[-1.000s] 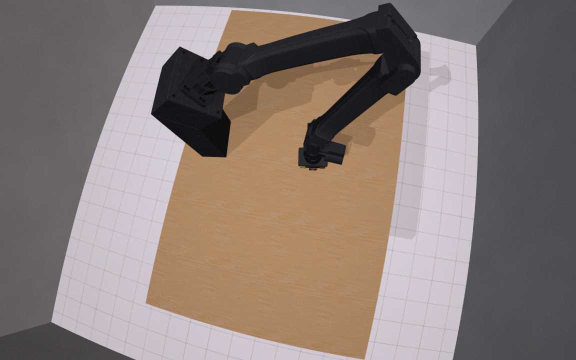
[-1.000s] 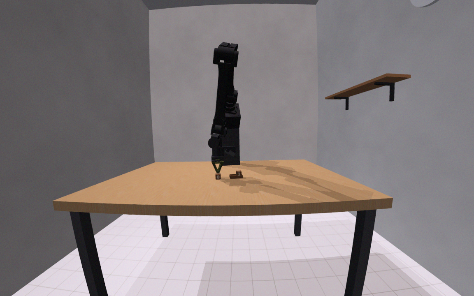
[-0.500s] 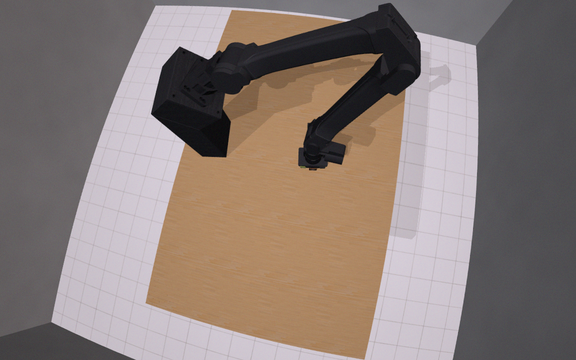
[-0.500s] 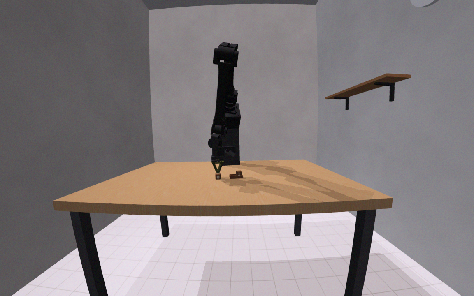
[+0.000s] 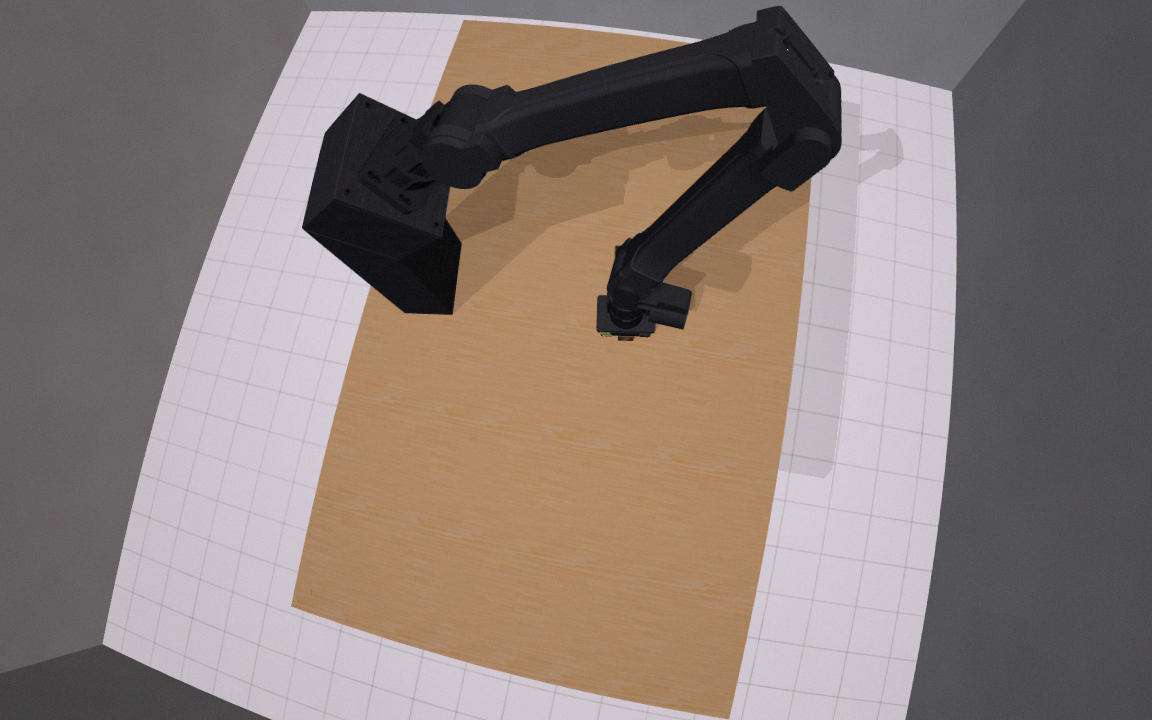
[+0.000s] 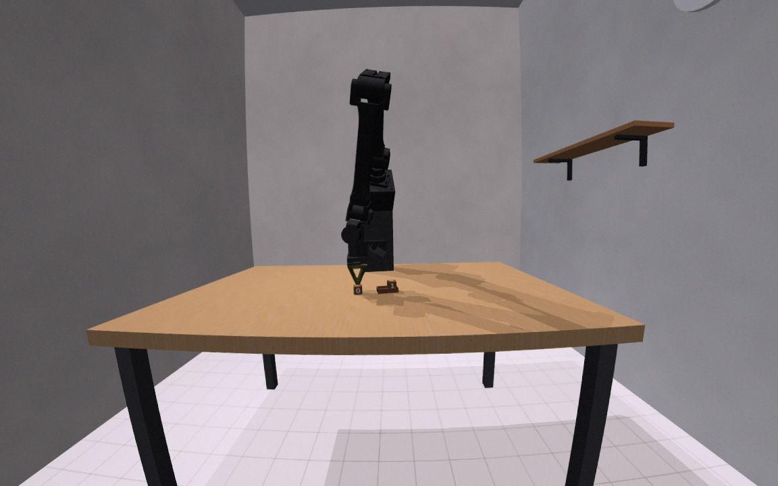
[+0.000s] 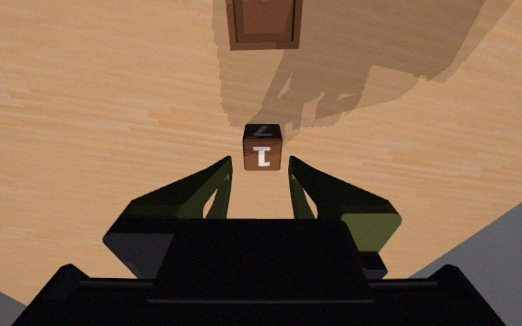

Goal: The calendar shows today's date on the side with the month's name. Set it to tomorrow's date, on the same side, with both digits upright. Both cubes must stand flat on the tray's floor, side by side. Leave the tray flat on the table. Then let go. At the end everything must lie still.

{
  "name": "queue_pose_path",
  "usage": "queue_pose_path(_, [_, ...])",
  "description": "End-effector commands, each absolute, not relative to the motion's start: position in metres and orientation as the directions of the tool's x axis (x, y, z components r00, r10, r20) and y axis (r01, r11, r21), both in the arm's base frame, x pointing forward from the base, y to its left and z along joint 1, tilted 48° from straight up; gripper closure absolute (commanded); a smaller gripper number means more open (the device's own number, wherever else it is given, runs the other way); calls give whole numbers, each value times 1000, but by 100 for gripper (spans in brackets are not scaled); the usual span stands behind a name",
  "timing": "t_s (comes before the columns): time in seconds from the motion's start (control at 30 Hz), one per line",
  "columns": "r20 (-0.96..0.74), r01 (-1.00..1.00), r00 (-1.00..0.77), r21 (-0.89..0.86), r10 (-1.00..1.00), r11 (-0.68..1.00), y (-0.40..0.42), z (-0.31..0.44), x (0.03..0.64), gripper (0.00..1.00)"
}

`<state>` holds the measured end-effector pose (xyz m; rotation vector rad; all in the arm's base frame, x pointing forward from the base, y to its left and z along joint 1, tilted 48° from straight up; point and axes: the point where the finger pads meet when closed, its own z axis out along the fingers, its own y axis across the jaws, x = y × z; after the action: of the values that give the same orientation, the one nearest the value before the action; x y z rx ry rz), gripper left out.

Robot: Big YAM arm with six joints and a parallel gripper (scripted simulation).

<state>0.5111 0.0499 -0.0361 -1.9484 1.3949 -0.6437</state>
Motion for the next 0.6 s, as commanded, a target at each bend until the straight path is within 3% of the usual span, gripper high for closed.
queue_pose_path(0.0, [15, -624, 313, -751, -950, -217, 54, -31, 513, 55])
queue_pose_path(0.57, [15, -624, 313, -751, -950, -217, 54, -27, 512, 55])
